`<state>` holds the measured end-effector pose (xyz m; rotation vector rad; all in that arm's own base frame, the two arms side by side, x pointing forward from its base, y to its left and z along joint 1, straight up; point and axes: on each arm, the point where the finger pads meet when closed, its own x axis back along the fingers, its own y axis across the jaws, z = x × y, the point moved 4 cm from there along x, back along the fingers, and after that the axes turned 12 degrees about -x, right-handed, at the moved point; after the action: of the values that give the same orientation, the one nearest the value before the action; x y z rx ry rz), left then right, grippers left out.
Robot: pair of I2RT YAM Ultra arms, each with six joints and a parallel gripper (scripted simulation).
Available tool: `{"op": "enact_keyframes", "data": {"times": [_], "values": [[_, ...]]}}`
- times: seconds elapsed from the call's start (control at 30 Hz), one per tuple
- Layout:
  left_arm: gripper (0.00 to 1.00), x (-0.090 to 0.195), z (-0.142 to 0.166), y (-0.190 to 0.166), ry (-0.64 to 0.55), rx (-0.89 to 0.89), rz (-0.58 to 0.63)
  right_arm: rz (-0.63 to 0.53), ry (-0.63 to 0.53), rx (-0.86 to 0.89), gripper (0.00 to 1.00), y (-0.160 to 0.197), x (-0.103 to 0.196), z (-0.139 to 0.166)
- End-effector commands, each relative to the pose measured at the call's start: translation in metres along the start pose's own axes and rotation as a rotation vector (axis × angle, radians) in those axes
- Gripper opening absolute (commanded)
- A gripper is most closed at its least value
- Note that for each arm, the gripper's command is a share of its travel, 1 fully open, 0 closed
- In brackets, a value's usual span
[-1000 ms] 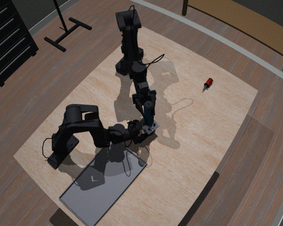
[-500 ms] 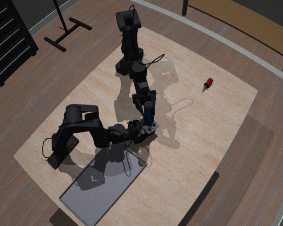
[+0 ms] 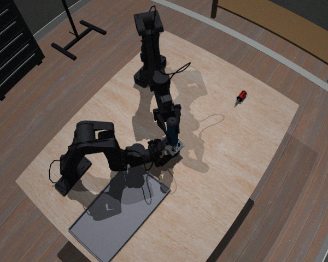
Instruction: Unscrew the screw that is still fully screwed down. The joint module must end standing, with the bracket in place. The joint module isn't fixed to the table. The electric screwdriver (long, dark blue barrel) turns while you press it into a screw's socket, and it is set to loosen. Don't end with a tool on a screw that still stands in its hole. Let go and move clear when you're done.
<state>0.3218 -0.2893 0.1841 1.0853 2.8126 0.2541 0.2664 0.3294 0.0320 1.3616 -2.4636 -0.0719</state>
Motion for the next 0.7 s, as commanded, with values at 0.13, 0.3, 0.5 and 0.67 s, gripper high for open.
{"op": "enact_keyframes", "data": {"times": [0.13,0.3,0.5,0.67], "values": [[0.42,-0.008,-0.0487,0.0129,-0.15,-0.002,-0.035,0.002,-0.002,-0.003,0.59,0.0003,-0.0014,-0.0021],[0.42,-0.0087,-0.0507,0.0132,-0.155,-0.002,-0.036,0.002,-0.002,-0.003,0.59,0.0003,-0.0014,-0.0021],[0.42,-0.0094,-0.0527,0.0134,-0.16,-0.003,-0.037,0.002,-0.002,-0.003,0.59,0.0003,-0.0014,-0.0021],[0.42,-0.0094,-0.0529,0.0134,-0.16,-0.003,-0.037,0.002,-0.002,-0.003,0.59,0.0003,-0.0014,-0.0021]]}}
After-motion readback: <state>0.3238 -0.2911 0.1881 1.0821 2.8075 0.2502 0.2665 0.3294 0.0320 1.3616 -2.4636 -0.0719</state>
